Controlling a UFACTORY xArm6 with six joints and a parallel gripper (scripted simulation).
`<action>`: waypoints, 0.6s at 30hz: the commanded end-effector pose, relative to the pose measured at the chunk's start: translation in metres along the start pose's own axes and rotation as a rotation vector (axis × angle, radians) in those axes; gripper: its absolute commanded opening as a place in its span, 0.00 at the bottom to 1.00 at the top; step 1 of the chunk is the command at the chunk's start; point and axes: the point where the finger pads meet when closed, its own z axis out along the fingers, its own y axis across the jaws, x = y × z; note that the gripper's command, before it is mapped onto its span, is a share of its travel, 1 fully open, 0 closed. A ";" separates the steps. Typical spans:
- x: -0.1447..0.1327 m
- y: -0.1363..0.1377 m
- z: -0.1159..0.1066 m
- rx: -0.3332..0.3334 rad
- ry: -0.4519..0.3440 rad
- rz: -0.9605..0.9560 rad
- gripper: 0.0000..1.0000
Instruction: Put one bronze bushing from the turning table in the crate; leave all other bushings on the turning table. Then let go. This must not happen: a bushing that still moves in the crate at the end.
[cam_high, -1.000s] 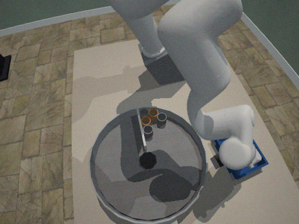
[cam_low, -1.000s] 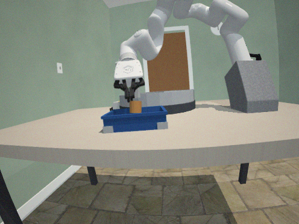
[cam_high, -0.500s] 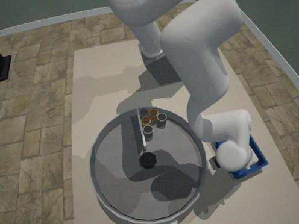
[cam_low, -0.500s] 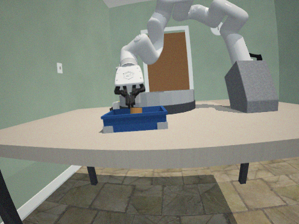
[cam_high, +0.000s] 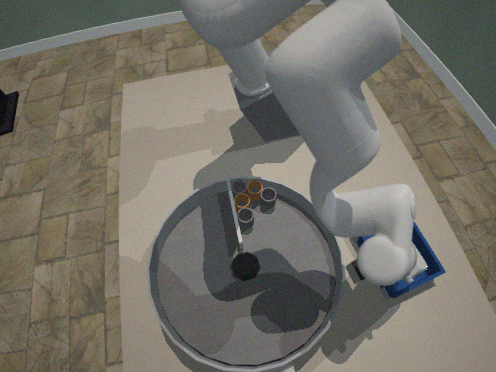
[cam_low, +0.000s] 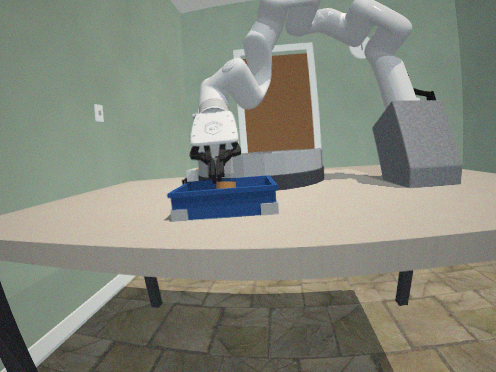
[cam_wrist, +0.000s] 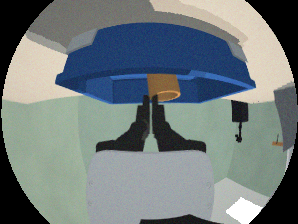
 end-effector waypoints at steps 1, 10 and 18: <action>-0.001 -0.002 -0.001 0.004 0.000 -0.002 0.00; -0.001 -0.002 -0.001 0.004 0.000 -0.002 0.00; 0.000 -0.002 0.000 0.004 0.000 -0.002 0.00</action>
